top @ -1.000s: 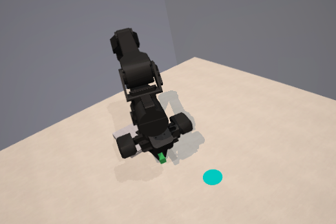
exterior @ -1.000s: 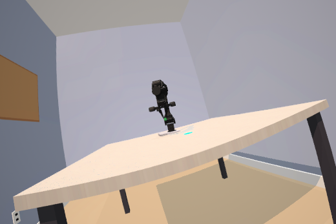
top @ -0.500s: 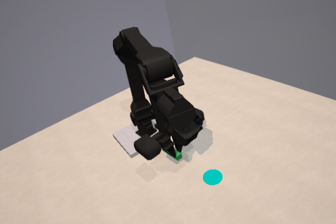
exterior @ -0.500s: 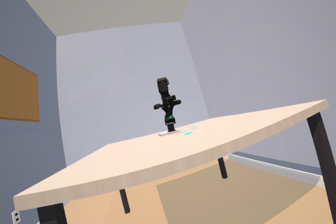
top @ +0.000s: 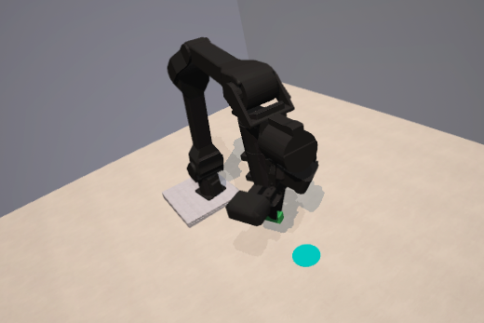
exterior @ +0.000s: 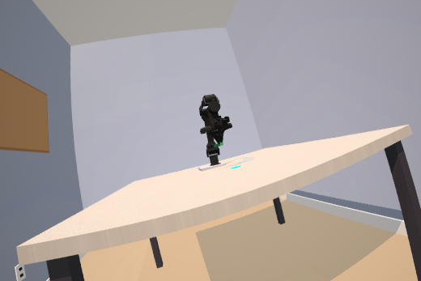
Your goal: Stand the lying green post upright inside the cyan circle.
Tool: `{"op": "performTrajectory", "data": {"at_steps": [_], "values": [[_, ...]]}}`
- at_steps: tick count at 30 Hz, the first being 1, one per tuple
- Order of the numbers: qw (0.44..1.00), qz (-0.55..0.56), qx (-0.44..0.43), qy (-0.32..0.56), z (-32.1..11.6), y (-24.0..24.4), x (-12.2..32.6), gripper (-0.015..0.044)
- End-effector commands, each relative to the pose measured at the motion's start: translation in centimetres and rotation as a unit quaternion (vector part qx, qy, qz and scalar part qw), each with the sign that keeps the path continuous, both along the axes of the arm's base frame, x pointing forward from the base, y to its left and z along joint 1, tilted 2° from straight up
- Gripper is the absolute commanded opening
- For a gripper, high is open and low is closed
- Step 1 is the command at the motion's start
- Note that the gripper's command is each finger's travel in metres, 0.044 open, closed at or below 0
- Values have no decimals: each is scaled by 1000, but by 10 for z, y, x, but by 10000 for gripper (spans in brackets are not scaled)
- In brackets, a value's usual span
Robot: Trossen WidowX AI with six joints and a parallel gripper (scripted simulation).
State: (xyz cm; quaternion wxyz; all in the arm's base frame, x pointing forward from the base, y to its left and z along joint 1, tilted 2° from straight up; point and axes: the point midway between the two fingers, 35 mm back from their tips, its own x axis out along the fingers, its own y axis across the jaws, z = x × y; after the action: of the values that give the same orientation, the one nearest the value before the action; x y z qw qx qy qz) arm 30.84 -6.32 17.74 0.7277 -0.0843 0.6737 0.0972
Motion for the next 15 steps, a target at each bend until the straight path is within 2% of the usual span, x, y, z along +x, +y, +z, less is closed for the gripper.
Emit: {"op": "performTrajectory", "data": {"at_steps": [1,15], "values": [[999,45,-4,3,0,9,7,23],[983,185,-13,-1,7,42,23,23]]}}
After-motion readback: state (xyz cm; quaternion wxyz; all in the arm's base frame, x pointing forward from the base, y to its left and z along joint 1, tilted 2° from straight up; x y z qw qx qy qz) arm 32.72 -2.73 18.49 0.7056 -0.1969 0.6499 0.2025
